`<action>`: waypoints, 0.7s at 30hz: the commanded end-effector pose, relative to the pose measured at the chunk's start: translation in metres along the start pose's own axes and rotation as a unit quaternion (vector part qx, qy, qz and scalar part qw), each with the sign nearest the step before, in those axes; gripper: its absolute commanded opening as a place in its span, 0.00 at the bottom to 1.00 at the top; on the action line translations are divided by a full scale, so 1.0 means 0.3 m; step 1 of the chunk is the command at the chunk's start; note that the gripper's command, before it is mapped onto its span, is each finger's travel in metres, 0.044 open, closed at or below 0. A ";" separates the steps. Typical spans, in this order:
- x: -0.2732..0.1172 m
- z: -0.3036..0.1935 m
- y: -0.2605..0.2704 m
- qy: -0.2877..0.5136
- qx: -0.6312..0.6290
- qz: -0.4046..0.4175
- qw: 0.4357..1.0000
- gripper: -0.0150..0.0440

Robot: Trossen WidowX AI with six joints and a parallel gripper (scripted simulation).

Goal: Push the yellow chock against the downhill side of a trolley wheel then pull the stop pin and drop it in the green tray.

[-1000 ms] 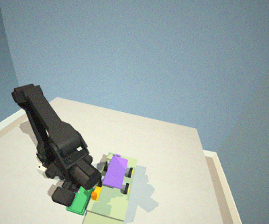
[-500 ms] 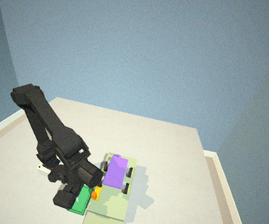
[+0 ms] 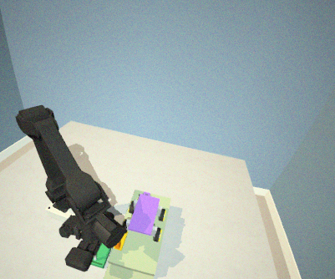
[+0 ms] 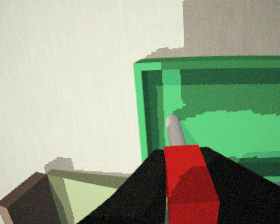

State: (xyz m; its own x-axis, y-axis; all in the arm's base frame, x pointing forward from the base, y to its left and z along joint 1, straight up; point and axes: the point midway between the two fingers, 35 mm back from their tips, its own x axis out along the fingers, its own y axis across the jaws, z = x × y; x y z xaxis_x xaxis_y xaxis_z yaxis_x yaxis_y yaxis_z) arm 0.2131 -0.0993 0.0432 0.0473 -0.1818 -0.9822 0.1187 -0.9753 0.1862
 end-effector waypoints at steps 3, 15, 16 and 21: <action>0.003 0.001 -0.008 -0.001 -0.003 0.002 1.000 0.57; 0.009 0.000 -0.041 -0.001 -0.003 0.001 1.000 0.58; 0.009 0.000 -0.044 -0.001 -0.003 0.001 1.000 0.58; 0.012 -0.001 -0.057 -0.001 -0.003 0.001 1.000 0.58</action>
State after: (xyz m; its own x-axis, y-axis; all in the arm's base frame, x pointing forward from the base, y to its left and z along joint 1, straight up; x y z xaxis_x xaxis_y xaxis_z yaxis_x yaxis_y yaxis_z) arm 0.2119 -0.0845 0.0372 0.0452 -0.1791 -0.9828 0.1311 -0.9742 0.1836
